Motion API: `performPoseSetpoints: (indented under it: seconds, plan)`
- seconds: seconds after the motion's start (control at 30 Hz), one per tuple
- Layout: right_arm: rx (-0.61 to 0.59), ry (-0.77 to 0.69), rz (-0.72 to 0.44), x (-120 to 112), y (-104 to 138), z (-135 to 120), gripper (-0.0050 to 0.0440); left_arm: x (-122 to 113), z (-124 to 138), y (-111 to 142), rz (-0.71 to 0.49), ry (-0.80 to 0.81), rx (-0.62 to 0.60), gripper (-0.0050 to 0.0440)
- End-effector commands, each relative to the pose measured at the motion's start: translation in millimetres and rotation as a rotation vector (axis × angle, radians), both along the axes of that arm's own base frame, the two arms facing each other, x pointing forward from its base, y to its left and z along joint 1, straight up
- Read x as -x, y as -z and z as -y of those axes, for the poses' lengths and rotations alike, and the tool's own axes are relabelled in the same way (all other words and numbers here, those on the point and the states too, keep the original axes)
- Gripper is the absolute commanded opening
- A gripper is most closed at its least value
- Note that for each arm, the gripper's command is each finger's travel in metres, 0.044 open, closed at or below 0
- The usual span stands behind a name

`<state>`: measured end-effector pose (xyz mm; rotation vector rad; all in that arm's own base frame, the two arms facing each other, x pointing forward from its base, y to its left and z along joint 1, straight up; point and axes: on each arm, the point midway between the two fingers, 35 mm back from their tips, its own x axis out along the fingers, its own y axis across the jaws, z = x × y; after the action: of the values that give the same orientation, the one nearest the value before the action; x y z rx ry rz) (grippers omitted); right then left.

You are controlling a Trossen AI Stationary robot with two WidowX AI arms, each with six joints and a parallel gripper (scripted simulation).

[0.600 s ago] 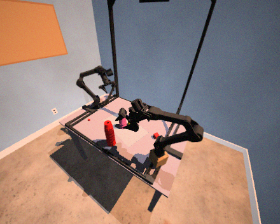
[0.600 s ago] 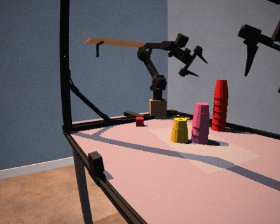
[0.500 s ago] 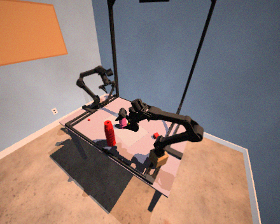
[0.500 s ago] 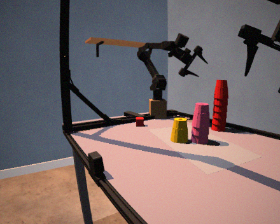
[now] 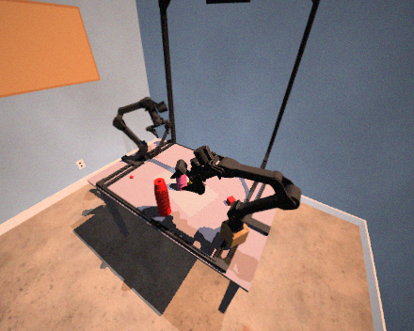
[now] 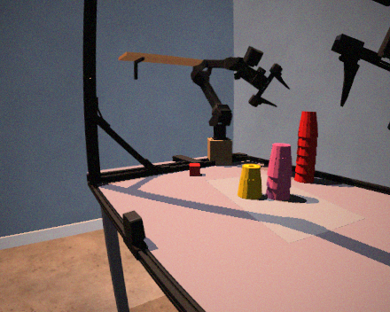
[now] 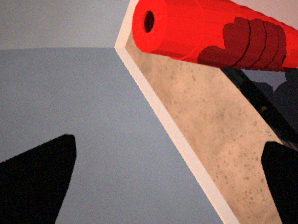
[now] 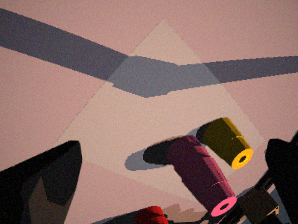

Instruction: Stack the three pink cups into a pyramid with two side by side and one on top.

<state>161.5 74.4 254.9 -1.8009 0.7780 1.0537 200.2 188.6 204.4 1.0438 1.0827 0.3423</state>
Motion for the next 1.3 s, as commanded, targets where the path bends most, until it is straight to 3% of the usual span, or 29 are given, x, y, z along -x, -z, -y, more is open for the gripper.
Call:
performPoseSetpoints:
  seconds: [0.0,0.23,0.43,0.5,0.57,0.77,1.0,1.07,1.27]
  plan:
    - [-0.001,0.002,0.0,0,0,0,0.044,0,0,0,0.001,0.0,0.0,0.0352]
    - [-0.047,0.111,-0.004,-13,-2,-3,0.044,-5,10,-11,0.08,0.009,0.024,0.0184]
    - [-0.171,0.406,-0.009,-53,-5,-5,0.044,-16,37,-39,0.286,0.04,0.108,0.004]
    - [-0.171,0.406,-0.009,-53,-5,-5,0.044,-16,37,-39,0.286,0.04,0.108,0.004]
    - [-0.228,0.544,-0.008,-73,-5,-2,0.044,-19,51,-52,0.377,0.058,0.156,0.0]
    - [-0.425,1.023,0.008,-147,2,24,0.044,-17,99,-96,0.667,0.137,0.37,0.0]
    - [-0.654,1.571,0.054,-226,27,92,0.044,6,151,-142,0.931,0.245,0.697,0.0]
    - [-0.654,1.571,0.054,-226,27,92,0.044,6,151,-142,0.931,0.245,0.697,0.0]
    - [-0.796,1.893,0.094,-263,48,150,0.044,29,178,-166,1.042,0.313,0.929,0.0]
